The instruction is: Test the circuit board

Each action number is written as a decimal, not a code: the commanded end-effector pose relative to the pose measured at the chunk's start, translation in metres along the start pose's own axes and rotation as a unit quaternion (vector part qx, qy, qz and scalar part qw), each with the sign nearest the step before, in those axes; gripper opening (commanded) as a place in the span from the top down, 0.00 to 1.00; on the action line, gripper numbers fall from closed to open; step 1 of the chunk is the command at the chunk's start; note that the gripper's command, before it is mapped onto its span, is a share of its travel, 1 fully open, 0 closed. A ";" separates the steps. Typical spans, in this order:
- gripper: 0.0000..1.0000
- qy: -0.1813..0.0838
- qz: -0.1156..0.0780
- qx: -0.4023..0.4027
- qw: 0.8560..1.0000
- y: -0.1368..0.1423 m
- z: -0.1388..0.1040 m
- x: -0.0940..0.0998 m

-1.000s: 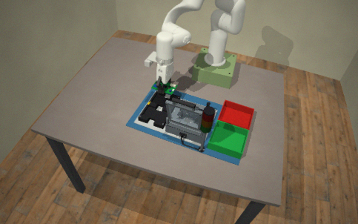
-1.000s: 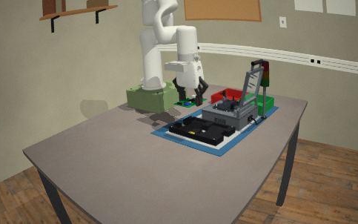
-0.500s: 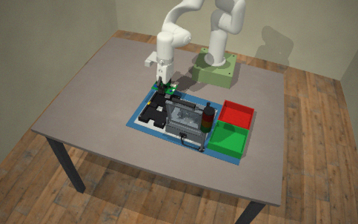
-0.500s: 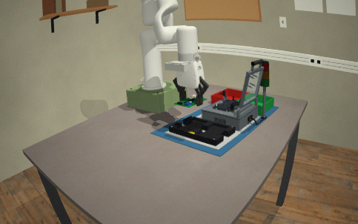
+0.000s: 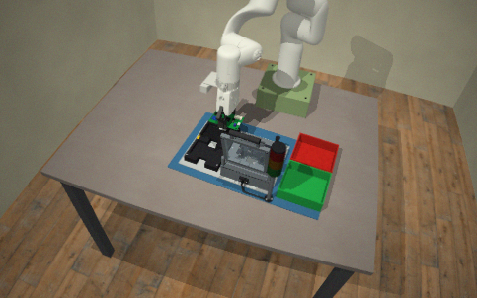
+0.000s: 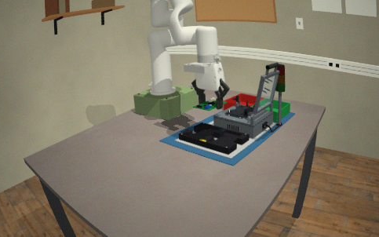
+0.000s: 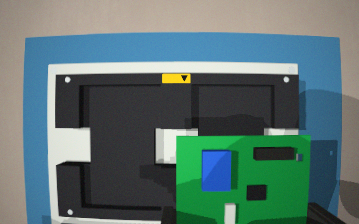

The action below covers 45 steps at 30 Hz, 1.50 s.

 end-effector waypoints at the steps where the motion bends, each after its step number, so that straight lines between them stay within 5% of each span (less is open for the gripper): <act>1: 0.21 0.000 0.002 0.000 1.000 -0.007 -0.018 0.003; 24: 0.21 -0.001 0.002 0.000 1.000 -0.042 -0.123 0.011; 45: 0.21 -0.001 0.002 0.000 1.000 -0.045 -0.134 0.012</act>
Point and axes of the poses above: the point where the finger pads meet when closed, its own x axis back along the fingers, its own y axis across the jaws, z = x × y, the point moved 5 cm from there along x, back along the fingers, and after that the axes turned 1 degree about -x, right-handed, at the moved point
